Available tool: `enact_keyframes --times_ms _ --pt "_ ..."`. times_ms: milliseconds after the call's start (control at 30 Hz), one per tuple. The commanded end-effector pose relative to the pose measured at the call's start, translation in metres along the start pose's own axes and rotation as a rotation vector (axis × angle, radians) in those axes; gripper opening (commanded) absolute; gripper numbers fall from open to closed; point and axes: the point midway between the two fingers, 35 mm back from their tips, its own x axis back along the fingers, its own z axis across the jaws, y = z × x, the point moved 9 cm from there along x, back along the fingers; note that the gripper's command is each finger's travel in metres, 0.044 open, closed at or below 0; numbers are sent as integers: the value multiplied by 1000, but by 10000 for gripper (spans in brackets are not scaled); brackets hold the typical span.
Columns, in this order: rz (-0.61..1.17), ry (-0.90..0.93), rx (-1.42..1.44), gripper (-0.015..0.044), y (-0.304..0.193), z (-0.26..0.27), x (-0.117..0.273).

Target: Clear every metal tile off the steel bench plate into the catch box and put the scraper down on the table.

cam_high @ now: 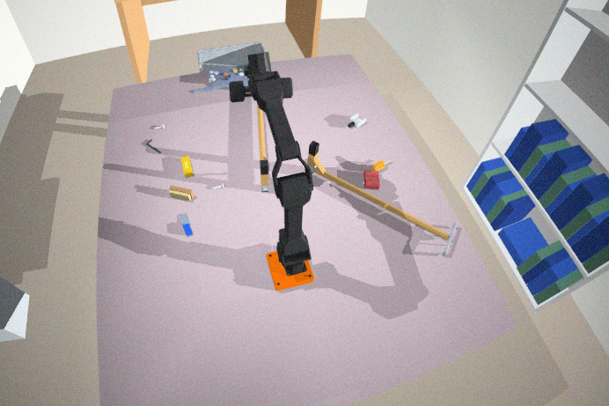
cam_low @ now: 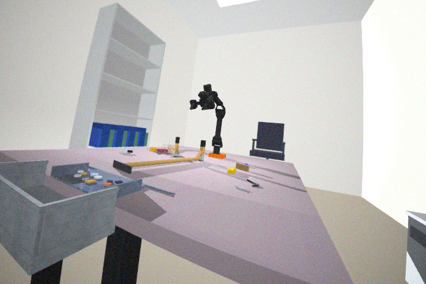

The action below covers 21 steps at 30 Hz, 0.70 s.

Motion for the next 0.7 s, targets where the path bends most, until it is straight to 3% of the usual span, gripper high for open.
enact_keyframes --times_ms 0,667 --pt "-23 -1 11 440 -3 1 12" --pt "-150 20 25 440 -22 1 77"
